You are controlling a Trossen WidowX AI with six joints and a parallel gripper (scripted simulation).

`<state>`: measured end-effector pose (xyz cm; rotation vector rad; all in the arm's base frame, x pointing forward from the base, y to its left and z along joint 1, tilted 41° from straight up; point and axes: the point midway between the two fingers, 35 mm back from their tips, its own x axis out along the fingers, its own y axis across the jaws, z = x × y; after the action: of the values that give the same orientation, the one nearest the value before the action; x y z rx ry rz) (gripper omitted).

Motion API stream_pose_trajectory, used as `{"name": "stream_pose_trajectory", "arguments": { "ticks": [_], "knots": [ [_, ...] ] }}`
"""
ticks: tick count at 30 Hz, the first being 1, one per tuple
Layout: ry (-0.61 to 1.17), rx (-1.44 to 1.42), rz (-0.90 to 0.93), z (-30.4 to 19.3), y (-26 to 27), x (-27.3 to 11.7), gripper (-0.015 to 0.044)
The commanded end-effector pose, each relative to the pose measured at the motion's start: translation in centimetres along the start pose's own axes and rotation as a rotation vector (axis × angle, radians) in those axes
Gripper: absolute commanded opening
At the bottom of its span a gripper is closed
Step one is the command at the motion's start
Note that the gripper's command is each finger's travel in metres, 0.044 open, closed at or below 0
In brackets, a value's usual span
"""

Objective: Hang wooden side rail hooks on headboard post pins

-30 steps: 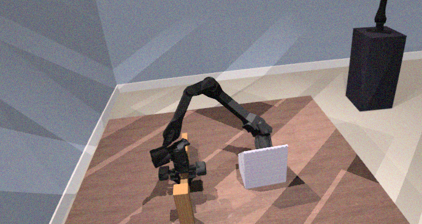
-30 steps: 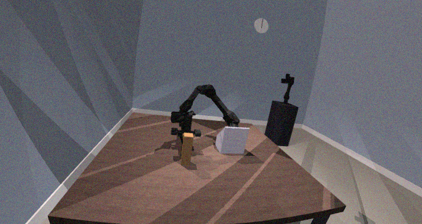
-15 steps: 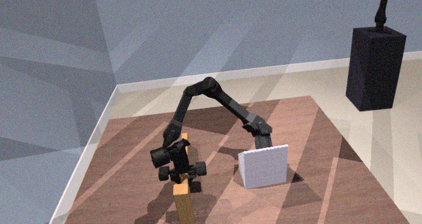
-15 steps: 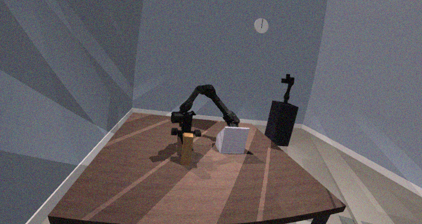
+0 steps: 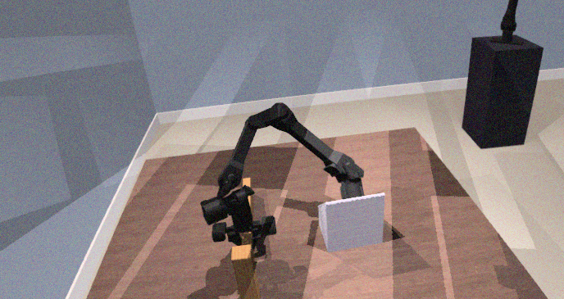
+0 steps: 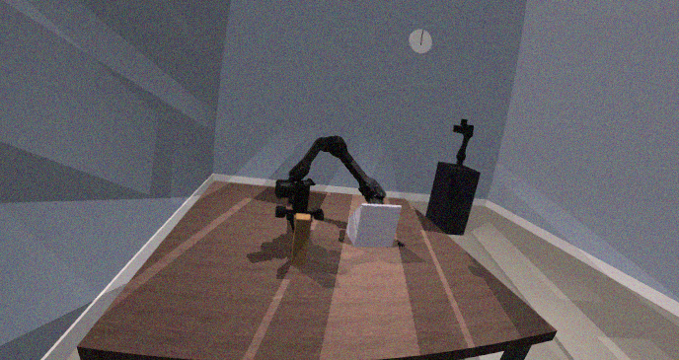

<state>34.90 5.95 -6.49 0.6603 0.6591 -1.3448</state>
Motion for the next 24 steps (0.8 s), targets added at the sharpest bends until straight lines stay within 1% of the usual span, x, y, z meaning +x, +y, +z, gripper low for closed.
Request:
{"name": "stream_pose_trajectory", "arguments": {
  "ticks": [1,24],
  "knots": [
    [0.007,0.0,0.007,-0.33,0.14,-0.36,0.0],
    [0.007,0.001,0.007,-0.53,0.24,-0.45,0.0]
  ]
}}
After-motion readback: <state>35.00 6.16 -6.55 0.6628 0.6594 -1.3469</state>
